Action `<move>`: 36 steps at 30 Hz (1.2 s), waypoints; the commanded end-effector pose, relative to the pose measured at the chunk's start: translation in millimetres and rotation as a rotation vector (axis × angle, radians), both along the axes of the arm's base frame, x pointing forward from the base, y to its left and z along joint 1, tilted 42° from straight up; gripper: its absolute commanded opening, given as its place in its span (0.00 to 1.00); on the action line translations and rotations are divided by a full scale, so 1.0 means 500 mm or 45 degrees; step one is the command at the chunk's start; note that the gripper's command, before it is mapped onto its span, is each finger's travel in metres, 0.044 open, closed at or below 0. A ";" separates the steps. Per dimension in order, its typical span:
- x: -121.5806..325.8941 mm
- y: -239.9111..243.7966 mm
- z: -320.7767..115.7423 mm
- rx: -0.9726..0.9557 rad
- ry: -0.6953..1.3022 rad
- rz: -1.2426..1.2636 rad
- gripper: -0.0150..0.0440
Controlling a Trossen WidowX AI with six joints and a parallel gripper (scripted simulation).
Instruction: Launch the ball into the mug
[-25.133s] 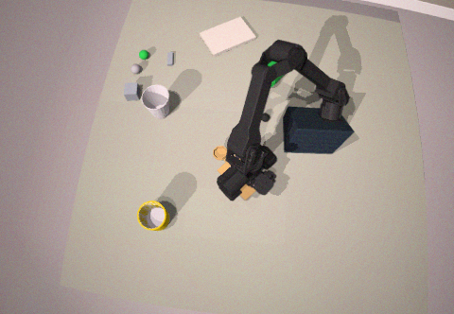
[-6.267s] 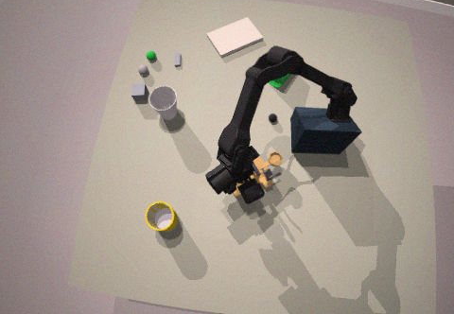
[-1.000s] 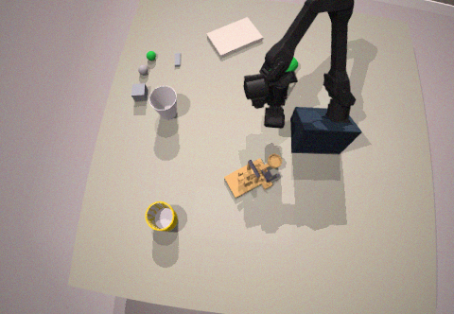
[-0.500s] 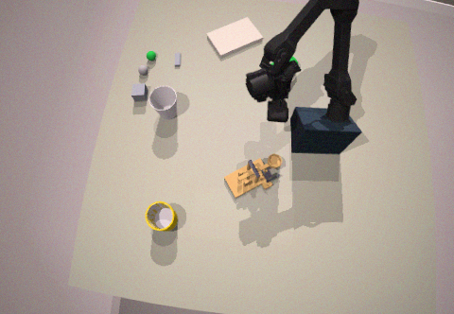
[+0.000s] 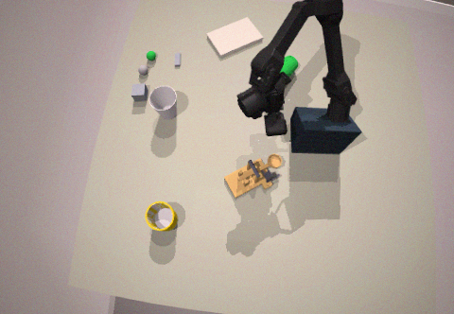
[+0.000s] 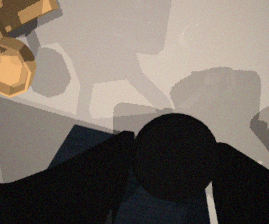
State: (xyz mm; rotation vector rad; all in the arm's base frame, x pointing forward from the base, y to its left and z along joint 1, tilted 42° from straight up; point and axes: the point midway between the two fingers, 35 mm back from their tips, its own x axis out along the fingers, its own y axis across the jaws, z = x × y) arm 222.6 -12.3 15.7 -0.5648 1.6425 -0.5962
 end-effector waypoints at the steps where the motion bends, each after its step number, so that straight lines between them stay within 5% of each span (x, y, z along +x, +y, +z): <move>1: 0.007 0.020 -0.020 0.010 0.063 0.024 0.25; 36: -0.015 0.144 -0.222 -0.035 0.572 0.181 0.25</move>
